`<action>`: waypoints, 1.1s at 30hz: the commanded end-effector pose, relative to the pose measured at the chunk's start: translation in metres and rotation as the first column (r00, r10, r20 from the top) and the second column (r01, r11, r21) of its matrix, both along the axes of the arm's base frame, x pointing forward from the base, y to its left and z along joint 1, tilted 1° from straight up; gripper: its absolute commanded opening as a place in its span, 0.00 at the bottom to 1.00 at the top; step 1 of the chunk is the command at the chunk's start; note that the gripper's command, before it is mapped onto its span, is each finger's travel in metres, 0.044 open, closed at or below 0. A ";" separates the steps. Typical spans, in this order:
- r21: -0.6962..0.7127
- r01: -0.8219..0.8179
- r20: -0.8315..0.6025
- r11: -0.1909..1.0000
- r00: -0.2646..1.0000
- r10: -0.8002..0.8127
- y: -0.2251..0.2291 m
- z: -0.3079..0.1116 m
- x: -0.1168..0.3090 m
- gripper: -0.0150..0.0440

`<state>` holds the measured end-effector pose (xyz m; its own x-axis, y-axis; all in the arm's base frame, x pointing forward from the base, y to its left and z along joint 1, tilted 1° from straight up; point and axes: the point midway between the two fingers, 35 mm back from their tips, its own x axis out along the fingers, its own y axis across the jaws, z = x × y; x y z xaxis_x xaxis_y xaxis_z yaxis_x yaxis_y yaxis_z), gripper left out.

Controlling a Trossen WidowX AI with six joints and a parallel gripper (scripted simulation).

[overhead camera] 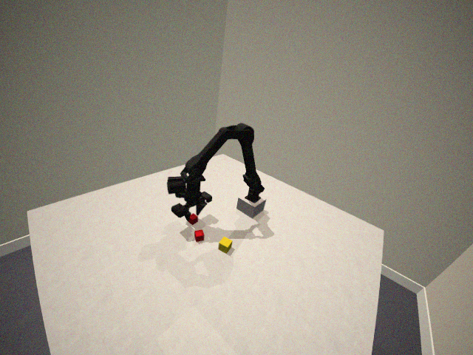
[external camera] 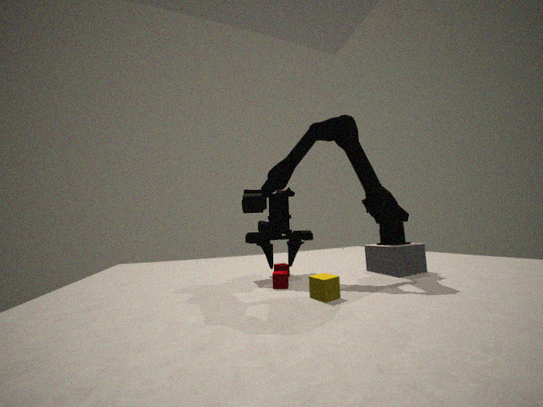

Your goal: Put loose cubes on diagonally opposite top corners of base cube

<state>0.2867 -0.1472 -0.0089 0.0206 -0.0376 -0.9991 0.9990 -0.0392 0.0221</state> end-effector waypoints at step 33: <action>0.008 0.000 -0.004 1.000 1.000 0.000 0.001 0.059 0.003 0.43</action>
